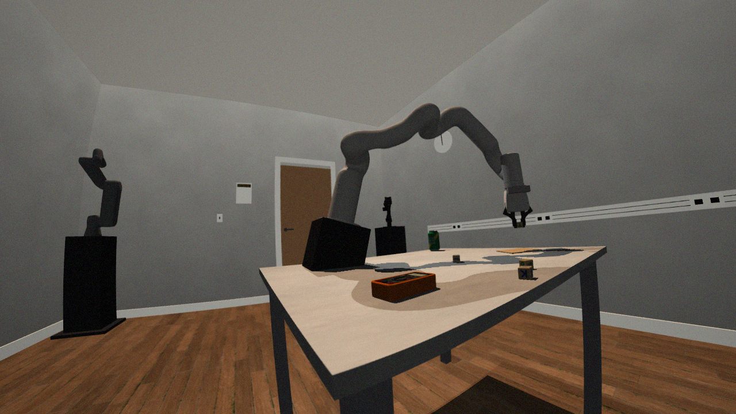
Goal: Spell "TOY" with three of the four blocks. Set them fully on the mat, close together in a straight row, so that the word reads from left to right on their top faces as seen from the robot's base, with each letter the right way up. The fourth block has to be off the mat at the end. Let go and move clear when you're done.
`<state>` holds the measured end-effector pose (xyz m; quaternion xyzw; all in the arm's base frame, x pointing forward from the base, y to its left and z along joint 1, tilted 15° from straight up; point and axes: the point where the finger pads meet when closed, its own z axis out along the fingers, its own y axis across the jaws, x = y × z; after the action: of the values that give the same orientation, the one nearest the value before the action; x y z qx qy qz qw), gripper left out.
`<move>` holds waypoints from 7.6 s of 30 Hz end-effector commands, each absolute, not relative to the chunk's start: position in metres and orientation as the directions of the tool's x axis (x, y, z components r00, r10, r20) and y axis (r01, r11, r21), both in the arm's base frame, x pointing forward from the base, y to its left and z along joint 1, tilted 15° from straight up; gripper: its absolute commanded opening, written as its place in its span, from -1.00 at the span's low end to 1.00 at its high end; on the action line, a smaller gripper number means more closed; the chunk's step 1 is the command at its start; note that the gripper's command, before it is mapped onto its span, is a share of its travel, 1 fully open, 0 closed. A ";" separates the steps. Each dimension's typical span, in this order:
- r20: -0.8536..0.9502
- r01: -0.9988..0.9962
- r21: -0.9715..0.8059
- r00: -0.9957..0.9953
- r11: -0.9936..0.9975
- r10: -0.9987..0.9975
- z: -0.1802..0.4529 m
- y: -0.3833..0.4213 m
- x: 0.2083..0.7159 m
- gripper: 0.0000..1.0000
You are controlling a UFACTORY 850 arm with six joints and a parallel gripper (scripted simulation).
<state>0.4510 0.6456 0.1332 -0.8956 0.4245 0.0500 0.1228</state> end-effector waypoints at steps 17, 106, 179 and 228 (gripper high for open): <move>-0.139 -0.575 -0.226 0.818 -0.786 -0.558 0.131 0.647 0.452 -0.54; 0.251 0.964 0.086 -0.267 0.253 0.931 0.097 0.656 0.451 -0.54; 0.938 0.902 0.128 -0.246 0.413 0.245 0.088 0.651 0.454 -0.54; 0.941 0.902 0.129 -0.243 0.413 0.237 0.040 0.664 0.455 -0.54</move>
<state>0.4540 0.6634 0.0386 -0.4063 -0.7018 -0.3582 0.4627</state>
